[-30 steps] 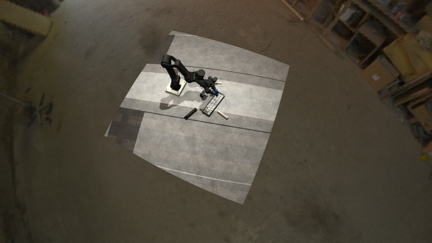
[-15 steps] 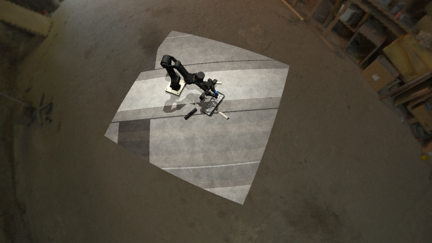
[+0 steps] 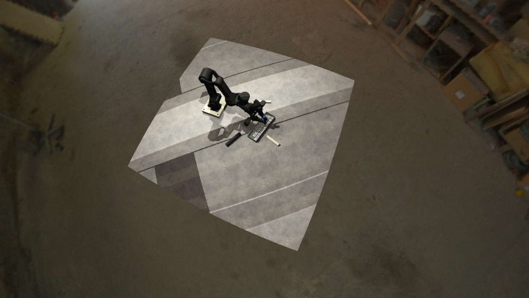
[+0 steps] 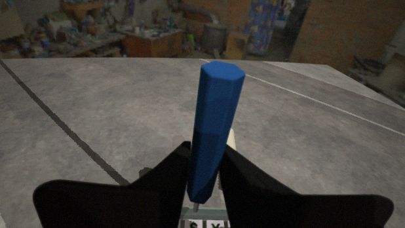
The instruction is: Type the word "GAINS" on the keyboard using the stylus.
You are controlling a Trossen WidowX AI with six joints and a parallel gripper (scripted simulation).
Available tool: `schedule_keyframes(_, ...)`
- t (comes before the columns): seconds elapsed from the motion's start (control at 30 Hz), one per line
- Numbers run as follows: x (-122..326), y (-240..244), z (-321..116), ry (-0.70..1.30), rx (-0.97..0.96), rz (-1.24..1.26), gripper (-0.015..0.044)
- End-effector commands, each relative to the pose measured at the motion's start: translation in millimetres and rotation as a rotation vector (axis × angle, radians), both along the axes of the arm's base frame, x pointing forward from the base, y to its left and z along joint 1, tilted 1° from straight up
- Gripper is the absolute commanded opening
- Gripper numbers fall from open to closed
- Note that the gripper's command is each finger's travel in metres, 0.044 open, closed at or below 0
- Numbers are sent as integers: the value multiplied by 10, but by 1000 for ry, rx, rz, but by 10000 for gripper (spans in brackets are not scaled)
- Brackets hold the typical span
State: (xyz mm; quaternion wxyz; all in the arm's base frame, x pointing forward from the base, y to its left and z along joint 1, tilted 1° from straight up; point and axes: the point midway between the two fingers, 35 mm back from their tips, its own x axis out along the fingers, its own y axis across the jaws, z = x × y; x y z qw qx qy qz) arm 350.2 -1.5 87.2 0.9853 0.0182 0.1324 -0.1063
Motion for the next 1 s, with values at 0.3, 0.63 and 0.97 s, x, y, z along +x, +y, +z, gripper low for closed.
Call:
schedule_keyframes(0.3,-23,-1,-129,16,-5,4,53)
schedule_keyframes(0.63,-10,3,-194,16,-5,4,81)
schedule_keyframes(0.97,-10,3,-194,16,-5,4,81)
